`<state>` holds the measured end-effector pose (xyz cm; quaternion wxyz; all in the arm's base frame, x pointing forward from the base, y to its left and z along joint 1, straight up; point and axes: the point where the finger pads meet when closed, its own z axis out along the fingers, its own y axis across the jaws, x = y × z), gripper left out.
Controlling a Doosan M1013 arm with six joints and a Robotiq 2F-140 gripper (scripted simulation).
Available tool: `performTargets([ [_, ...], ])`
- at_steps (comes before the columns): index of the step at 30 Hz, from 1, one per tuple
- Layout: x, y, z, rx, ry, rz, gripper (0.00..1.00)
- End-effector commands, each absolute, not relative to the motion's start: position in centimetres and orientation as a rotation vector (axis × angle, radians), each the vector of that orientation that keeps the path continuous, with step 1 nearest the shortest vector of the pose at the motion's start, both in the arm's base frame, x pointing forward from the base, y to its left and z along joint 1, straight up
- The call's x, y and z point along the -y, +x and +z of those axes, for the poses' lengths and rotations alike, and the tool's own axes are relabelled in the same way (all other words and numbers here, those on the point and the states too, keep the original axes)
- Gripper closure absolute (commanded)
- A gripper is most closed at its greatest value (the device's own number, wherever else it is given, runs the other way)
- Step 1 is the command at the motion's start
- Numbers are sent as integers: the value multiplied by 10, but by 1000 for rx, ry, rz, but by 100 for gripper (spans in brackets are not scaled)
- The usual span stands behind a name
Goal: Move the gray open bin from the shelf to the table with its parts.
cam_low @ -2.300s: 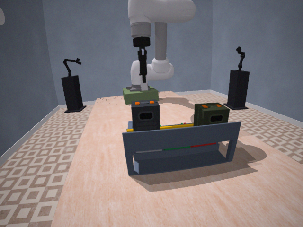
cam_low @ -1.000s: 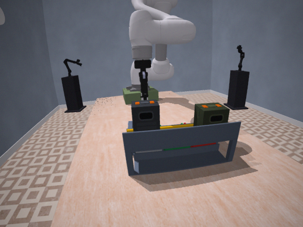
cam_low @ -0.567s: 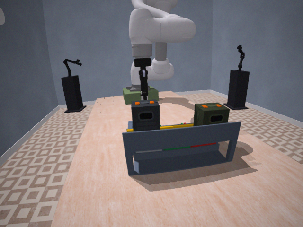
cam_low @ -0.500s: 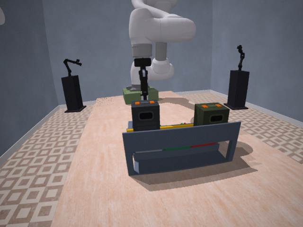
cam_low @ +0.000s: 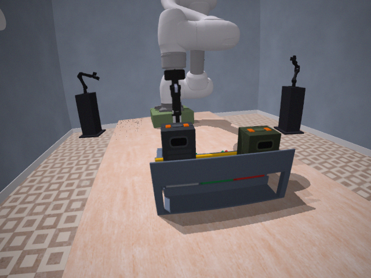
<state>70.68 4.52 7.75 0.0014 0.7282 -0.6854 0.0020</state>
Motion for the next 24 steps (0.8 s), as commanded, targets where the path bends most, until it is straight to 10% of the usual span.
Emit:
performTargets([
  [1,-45,707,78,2151,2286,6,43],
  [24,-45,707,81,2151,2286,6,43],
])
